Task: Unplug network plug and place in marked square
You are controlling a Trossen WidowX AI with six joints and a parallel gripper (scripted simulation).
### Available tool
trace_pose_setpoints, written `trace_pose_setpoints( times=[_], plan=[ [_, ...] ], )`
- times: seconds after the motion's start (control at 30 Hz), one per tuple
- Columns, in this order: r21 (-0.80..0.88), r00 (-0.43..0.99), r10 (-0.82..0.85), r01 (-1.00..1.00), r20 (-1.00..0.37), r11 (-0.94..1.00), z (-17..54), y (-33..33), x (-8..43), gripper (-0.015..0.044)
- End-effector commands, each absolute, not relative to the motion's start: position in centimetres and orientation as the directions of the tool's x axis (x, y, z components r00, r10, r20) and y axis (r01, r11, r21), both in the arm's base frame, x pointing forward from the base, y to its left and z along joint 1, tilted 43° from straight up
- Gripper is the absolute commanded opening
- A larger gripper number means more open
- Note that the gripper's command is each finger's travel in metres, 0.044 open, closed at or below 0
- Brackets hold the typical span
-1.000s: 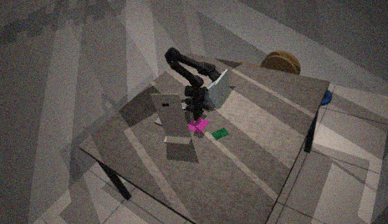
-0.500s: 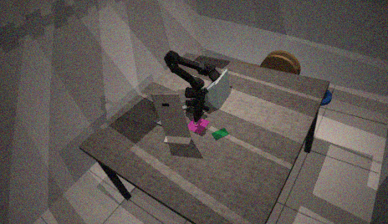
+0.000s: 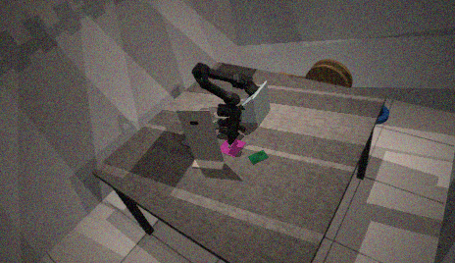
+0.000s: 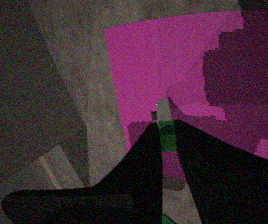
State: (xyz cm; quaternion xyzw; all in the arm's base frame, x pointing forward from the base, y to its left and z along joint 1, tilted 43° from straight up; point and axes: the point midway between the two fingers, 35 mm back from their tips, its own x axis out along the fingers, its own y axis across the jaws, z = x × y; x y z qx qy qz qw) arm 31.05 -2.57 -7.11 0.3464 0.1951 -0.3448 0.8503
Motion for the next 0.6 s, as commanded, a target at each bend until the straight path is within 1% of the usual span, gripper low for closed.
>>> trace_pose_setpoints(
  times=[0.0,0.4,0.57],
  plan=[
    [0.451,0.686,-0.448,0.721,-0.573,0.526,-7.28,-2.69,31.06,0.0],
    [0.454,0.686,-0.451,0.722,-0.571,0.522,-7.24,-2.88,31.09,0.0],
    [0.454,0.686,-0.451,0.722,-0.571,0.522,-7.24,-2.88,31.09,0.0131]
  ],
)
